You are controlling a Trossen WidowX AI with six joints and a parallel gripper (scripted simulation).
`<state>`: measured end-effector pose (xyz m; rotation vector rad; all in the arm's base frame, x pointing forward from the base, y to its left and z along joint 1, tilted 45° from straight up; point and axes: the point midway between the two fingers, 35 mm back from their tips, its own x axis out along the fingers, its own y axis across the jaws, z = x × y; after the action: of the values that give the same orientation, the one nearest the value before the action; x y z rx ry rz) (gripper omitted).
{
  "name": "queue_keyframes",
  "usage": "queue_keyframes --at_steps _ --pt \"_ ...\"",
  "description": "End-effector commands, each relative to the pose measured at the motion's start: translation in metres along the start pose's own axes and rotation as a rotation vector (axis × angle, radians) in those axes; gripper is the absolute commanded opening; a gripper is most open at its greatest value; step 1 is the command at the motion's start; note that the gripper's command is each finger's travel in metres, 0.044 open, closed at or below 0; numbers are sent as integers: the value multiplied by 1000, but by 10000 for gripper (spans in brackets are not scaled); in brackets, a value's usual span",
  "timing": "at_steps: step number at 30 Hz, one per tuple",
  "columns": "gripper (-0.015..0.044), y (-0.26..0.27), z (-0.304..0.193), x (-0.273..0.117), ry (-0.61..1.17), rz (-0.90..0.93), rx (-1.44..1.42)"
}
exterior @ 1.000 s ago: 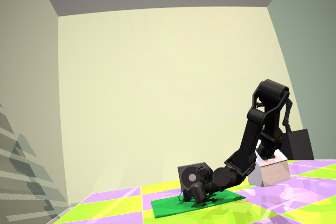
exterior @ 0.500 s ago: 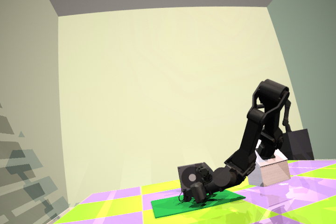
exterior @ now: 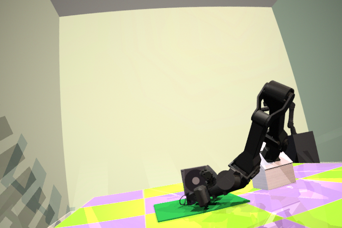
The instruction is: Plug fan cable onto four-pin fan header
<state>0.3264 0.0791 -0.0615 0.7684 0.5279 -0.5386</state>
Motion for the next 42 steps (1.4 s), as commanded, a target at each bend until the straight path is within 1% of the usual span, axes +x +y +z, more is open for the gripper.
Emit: queue_keyframes --at_steps 1,13,28,42 --pt "205 0 0 0 0 0 0" --pt "205 1 1 -2 0 0 0" --pt "205 9 18 -46 2 -2 1" --pt "205 3 34 -86 2 -1 1"
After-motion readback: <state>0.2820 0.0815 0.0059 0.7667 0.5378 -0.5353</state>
